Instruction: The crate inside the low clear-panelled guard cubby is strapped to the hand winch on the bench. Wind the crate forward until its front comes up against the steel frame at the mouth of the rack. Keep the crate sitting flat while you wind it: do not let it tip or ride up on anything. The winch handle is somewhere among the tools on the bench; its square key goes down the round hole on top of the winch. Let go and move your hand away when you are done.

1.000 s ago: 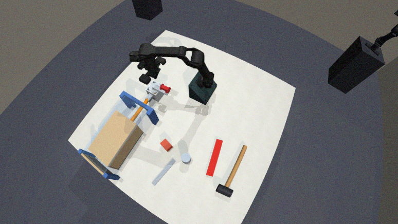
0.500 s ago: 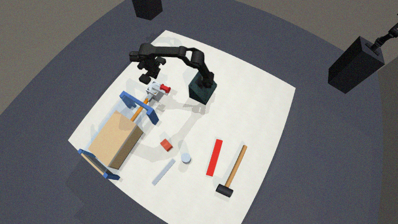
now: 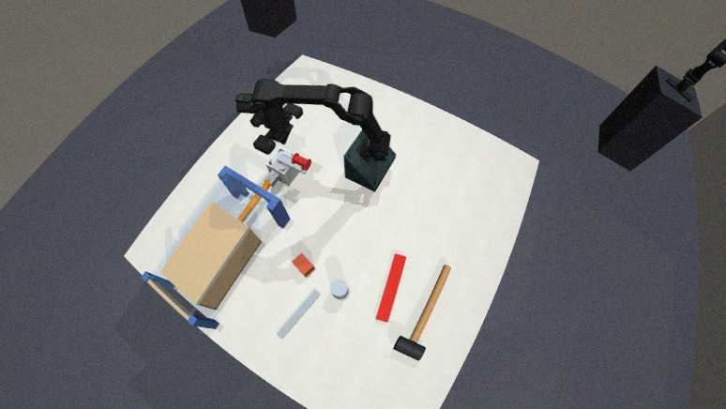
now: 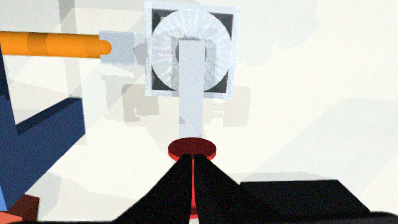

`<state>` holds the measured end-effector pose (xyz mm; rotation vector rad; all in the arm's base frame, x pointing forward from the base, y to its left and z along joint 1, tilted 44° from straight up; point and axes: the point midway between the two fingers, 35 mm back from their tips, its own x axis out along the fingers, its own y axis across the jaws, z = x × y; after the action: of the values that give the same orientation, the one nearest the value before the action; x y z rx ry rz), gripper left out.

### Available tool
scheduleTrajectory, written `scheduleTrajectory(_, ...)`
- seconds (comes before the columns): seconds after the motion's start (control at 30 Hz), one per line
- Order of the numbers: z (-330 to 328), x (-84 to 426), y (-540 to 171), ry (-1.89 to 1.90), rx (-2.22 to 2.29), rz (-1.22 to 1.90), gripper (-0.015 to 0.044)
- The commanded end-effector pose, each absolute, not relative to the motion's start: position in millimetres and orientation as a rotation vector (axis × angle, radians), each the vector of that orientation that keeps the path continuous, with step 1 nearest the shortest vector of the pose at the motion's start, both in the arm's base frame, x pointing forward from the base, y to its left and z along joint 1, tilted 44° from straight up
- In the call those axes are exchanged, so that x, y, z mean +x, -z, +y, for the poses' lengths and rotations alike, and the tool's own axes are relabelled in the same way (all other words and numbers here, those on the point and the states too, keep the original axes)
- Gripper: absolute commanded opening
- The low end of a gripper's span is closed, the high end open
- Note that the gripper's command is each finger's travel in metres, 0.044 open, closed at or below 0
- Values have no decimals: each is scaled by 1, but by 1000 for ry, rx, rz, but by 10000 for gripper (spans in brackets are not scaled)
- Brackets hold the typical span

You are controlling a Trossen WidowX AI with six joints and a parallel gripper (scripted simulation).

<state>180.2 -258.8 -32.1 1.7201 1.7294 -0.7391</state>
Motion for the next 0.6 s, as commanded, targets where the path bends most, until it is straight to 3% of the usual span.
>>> scheduleTrajectory(0.0, -256, 181, 31, 757, 1703, 1719, 53)
scheduleTrajectory(0.47, -202, 177, 11, 1023, 1427, 1433, 420)
scheduleTrajectory(0.57, -202, 177, 11, 1023, 1427, 1433, 440)
